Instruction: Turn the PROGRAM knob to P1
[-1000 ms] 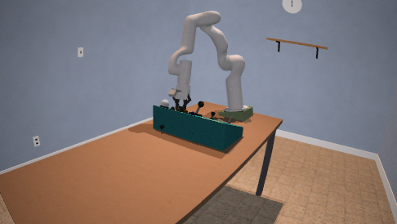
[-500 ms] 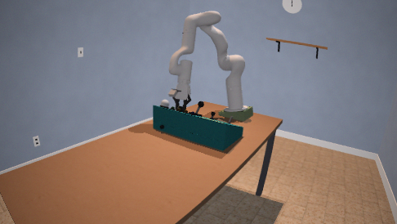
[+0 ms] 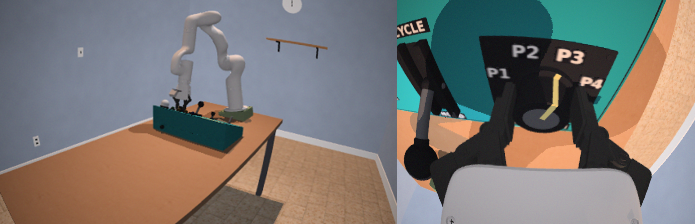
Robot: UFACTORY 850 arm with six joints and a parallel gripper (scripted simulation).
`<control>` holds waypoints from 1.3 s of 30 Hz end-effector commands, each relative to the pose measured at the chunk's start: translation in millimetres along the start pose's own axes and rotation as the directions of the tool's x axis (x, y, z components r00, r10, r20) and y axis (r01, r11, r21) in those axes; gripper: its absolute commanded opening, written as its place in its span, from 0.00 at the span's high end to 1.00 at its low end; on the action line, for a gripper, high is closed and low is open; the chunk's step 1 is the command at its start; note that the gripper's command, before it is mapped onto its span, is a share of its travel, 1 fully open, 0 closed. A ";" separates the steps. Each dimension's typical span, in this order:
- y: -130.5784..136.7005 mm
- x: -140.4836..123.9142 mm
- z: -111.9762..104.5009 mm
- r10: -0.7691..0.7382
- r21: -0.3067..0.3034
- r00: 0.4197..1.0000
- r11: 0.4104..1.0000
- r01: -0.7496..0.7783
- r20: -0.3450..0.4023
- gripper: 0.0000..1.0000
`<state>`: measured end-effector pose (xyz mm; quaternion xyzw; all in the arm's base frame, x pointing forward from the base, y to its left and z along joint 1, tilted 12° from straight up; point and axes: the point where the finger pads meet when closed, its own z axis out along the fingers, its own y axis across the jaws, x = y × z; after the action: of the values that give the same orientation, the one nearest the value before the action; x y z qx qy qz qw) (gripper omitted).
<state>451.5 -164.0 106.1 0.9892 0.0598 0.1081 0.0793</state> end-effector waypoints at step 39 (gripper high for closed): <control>-0.7 0.4 0.3 -0.557 -0.108 0.827 0.829 0.549 -0.075 1.00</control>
<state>451.3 -162.8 105.3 0.9301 0.3188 0.1119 0.1442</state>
